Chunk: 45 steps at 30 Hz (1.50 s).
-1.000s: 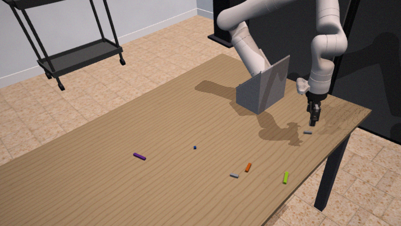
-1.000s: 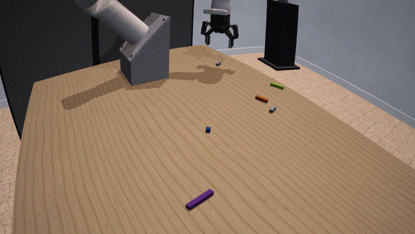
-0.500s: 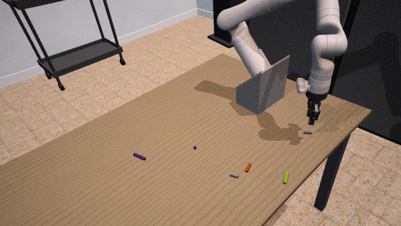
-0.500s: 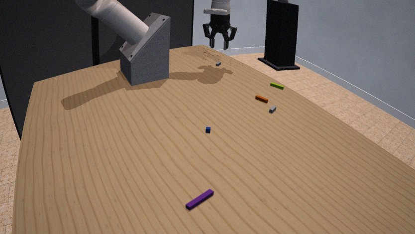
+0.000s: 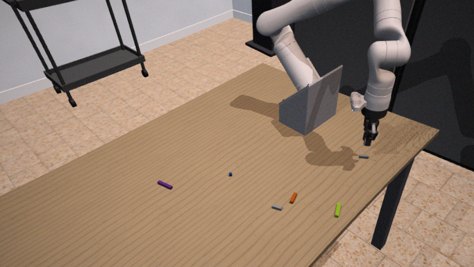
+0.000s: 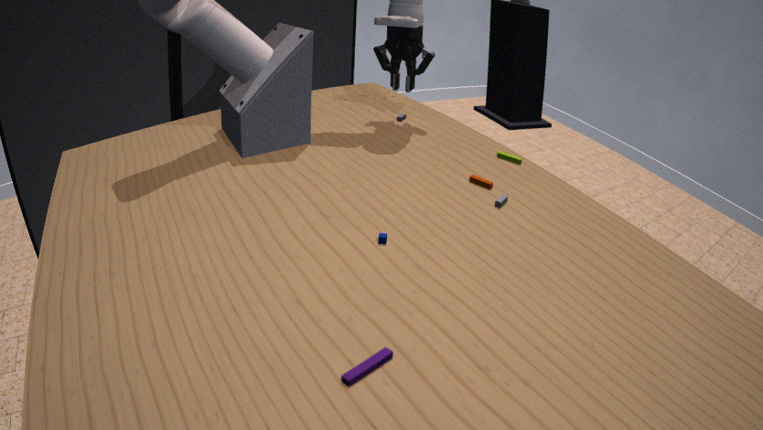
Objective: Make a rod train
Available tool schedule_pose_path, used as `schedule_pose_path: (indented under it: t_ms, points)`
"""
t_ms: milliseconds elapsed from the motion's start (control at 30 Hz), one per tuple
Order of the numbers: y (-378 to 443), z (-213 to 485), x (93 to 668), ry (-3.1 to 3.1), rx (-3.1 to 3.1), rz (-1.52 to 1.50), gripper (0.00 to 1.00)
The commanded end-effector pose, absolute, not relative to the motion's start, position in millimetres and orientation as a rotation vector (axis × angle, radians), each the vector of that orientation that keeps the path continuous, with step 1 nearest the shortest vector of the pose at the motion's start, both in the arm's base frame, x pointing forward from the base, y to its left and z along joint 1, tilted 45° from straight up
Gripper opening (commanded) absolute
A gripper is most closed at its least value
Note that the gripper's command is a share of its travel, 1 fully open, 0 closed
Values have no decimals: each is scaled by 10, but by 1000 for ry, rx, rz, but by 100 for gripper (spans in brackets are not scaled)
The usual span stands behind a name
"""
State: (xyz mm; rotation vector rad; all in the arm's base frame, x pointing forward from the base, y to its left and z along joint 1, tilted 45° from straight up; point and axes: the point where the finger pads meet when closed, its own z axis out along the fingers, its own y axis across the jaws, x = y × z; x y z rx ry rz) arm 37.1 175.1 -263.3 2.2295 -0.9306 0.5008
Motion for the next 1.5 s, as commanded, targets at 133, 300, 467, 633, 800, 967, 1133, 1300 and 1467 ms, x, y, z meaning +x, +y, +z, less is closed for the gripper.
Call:
schedule_pose_path:
  t_ms: [133, 300, 467, 633, 800, 967, 1133, 1300, 1467]
  points:
    - [1761, -2631, 369, -931, 2231, 500, 24]
    - [1761, -2631, 369, -931, 2231, 500, 24]
    - [1759, -2634, 370, -931, 2231, 500, 24]
    - [1746, -2648, 371, -931, 2231, 500, 24]
    - [1732, -2663, 373, -932, 2231, 500, 24]
    - [1698, -2699, 377, -932, 2231, 501, 24]
    - [1653, -2747, 382, -932, 2231, 501, 24]
    - [1601, -2803, 388, -932, 2231, 501, 24]
    - [1568, -2838, 392, -932, 2231, 501, 24]
